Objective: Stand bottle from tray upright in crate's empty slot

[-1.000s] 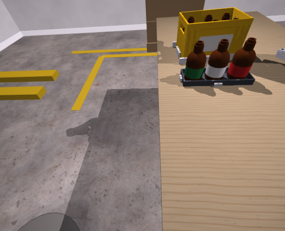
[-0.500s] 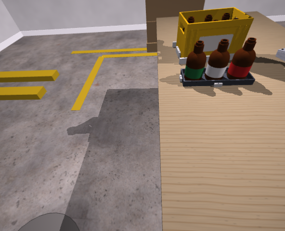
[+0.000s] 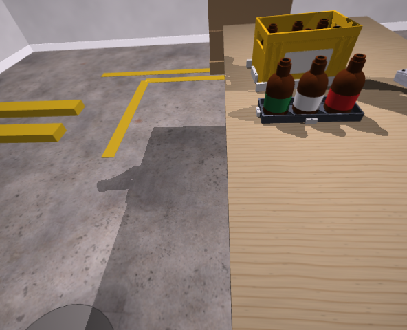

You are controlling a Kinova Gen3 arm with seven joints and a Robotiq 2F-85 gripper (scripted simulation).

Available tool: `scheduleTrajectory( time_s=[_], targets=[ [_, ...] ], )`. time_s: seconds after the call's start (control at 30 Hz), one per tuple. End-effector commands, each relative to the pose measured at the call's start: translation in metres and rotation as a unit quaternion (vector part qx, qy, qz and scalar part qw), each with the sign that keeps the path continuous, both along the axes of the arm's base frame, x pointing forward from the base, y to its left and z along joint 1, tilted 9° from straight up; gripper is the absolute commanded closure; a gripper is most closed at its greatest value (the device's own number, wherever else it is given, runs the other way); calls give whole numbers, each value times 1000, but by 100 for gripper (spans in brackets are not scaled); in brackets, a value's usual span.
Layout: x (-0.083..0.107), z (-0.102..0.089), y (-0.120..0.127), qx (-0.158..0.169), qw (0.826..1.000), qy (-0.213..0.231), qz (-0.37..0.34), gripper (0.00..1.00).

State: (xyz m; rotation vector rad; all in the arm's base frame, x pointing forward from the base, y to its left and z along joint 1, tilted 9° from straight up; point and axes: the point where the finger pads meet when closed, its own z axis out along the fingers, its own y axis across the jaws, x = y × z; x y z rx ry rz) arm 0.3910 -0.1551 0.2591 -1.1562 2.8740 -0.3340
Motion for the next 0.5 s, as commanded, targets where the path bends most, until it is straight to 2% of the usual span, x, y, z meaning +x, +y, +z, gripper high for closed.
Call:
scheduleTrajectory(
  time_s=[0.0, 0.47],
  targets=[
    [0, -2, 0, 3, 1000, 2, 0, 0],
    [-11, -11, -8, 11, 1000, 24, -8, 0]
  ],
)
